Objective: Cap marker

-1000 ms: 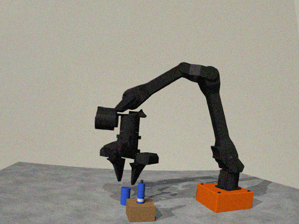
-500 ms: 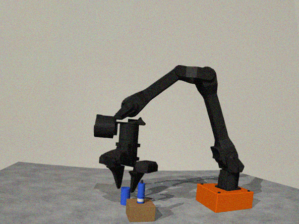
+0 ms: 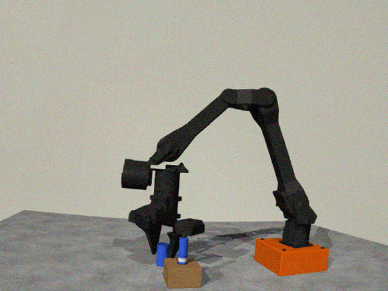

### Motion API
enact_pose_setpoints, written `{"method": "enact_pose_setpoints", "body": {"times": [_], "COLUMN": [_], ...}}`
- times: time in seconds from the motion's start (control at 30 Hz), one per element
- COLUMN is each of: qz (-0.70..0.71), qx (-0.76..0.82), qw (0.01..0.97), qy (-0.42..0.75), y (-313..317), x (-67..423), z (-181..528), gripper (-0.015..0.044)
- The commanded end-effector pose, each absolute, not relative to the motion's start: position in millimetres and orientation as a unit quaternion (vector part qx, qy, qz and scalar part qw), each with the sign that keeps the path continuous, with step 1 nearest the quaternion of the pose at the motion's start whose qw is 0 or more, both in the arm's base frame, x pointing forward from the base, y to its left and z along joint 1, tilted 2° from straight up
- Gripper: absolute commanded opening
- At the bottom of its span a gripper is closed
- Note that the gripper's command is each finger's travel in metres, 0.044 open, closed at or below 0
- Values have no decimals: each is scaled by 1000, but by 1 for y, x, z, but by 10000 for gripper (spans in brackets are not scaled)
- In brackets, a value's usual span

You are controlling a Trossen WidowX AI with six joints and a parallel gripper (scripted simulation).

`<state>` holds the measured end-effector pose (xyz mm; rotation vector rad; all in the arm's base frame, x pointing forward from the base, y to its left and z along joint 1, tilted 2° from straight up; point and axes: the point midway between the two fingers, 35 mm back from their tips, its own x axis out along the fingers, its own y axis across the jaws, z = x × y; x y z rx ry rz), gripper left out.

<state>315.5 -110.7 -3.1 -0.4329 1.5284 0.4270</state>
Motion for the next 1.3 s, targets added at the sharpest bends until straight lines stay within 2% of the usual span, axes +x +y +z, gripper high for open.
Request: {"method": "enact_pose_setpoints", "body": {"times": [0.0,0.1,0.4,0.5,1.27], "qz": [193,193,193,193,193], "qx": [-191,-191,-191,-191,-191], "qw": [681,681,681,681,681], "qy": [681,681,681,681,680], "y": [-109,-109,-110,-110,-101], "x": [315,315,316,316,317], "z": [-8,-8,-8,-3,58], "gripper": [218,140,80,1,0]}}
